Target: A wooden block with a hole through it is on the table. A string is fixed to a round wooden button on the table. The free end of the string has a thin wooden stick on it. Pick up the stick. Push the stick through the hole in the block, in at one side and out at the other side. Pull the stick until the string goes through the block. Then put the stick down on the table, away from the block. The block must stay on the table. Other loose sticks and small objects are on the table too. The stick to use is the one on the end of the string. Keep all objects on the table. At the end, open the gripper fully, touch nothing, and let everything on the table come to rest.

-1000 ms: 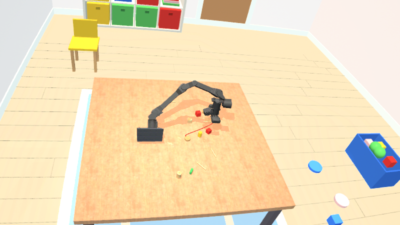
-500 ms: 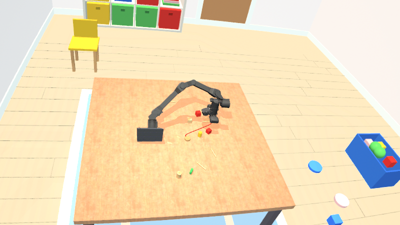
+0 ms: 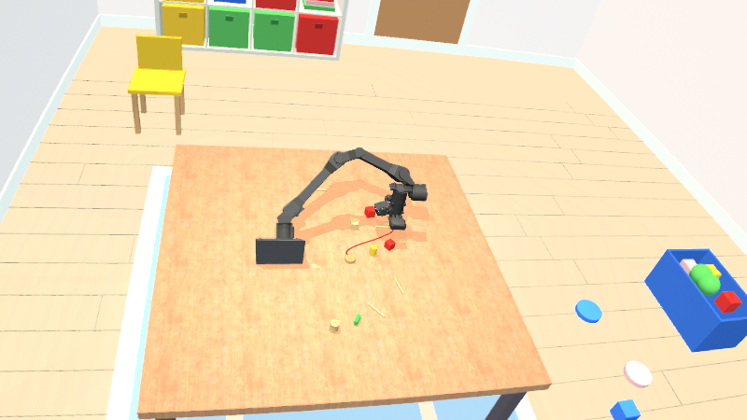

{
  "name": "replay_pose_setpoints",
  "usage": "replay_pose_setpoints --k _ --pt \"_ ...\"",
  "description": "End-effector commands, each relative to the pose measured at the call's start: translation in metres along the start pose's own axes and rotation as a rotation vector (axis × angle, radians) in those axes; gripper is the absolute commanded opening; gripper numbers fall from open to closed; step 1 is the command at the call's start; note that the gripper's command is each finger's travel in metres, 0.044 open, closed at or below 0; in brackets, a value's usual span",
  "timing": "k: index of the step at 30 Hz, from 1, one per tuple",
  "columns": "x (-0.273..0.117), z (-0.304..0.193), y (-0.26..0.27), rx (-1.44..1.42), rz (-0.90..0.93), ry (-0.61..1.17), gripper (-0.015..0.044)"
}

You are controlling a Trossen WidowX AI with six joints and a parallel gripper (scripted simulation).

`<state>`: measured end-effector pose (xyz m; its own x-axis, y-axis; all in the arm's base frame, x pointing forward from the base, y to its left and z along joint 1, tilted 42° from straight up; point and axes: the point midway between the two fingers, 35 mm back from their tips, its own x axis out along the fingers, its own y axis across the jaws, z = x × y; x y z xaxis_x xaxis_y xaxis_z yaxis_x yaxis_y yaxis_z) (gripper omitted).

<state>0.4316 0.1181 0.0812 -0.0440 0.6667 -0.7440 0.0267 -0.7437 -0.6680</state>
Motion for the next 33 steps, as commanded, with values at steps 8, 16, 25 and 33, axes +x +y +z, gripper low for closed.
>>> replay_pose_setpoints --k 8,16,25,33 --pt "-0.002 0.012 -0.002 0.003 -0.003 0.003 0.0000" --pt "-0.002 0.022 -0.002 0.003 -0.003 0.003 0.0000" --pt "-0.002 0.032 -0.002 0.004 -0.003 0.003 0.0000" --pt "-0.002 0.042 -0.002 0.004 -0.003 0.003 0.0000"
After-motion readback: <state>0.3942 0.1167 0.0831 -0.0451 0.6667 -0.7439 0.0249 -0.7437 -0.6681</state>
